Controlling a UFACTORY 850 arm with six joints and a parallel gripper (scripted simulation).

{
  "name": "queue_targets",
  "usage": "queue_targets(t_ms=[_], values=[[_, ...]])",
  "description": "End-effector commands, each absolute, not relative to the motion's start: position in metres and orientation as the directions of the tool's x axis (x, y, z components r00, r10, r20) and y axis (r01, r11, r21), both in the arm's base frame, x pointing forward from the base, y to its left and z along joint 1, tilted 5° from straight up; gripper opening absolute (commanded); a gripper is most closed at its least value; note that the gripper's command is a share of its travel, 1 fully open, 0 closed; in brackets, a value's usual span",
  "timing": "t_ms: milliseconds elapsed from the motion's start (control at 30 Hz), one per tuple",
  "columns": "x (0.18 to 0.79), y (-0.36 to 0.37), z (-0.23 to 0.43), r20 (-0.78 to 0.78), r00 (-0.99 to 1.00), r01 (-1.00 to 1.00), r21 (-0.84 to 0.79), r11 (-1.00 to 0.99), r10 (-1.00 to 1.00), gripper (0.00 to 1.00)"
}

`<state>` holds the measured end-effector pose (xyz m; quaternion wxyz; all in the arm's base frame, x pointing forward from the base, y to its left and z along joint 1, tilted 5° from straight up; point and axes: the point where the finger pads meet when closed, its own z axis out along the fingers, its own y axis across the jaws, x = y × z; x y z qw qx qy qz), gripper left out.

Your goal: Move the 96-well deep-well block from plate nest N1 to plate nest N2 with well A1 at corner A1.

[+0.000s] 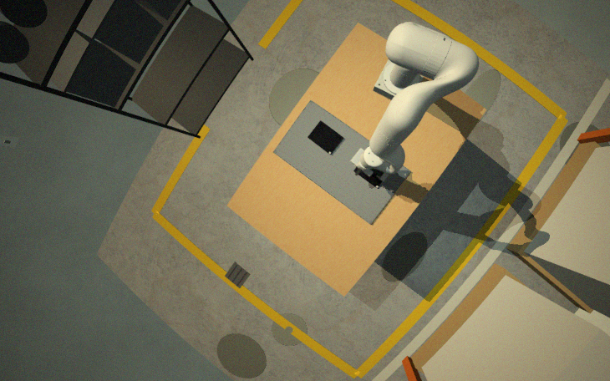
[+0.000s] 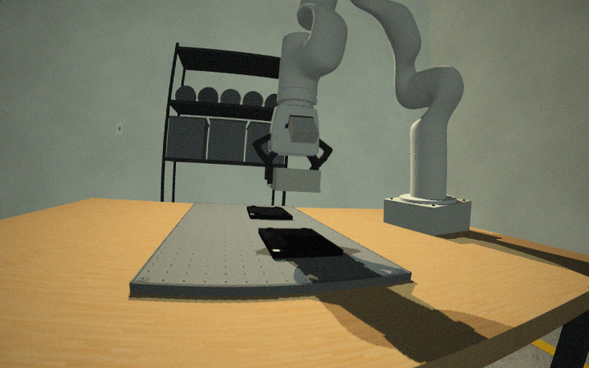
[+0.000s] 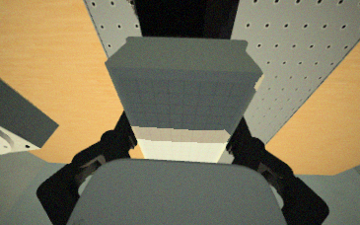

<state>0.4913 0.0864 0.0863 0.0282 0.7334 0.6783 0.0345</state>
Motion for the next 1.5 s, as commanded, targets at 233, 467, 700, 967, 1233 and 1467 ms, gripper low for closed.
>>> queue_targets(t_ms=[233,467,700,967,1233,1467], values=[[0.491,0.056,0.087,0.015,0.076,0.993,0.089,-0.077,0.997,0.00],[0.490,0.032,0.086,0.015,0.076,0.993,0.089,-0.077,0.997,0.00],[0.489,0.016,0.086,0.015,0.076,0.993,0.089,-0.077,0.997,0.00],[0.488,-0.011,0.086,0.015,0.076,0.993,0.089,-0.077,0.997,0.00],[0.487,-0.031,0.086,0.015,0.076,0.993,0.089,-0.077,0.997,0.00],[0.486,-0.054,0.085,0.015,0.076,0.993,0.089,-0.077,0.997,0.00]])
